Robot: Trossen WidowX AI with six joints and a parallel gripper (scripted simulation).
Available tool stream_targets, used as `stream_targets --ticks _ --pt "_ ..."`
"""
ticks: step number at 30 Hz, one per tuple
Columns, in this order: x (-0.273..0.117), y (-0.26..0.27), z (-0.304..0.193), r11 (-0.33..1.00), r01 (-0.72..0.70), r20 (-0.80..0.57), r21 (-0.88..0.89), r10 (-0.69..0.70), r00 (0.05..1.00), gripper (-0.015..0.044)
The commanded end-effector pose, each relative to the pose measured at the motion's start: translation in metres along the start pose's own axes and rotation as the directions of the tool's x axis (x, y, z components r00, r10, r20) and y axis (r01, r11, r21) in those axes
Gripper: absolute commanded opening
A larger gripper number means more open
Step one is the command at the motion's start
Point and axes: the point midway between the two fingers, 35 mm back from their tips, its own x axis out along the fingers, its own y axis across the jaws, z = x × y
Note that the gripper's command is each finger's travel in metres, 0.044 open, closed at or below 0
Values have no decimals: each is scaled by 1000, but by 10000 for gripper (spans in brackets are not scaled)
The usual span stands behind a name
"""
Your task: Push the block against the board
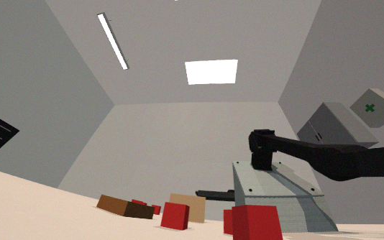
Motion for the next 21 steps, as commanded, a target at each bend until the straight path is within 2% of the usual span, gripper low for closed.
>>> stream_targets --ticks 1,4,12,15,21 --pt "0 0 0 1000 0 0 0 0 1000 374" --pt "4 -7 -7 1000 12 -17 -7 -13 1000 295" --pt "31 -91 -91 986 142 -206 -88 -157 966 85" --pt "30 -112 -105 976 177 -244 -129 -204 948 6" --pt "28 -154 -141 953 234 -326 -194 -287 901 0"
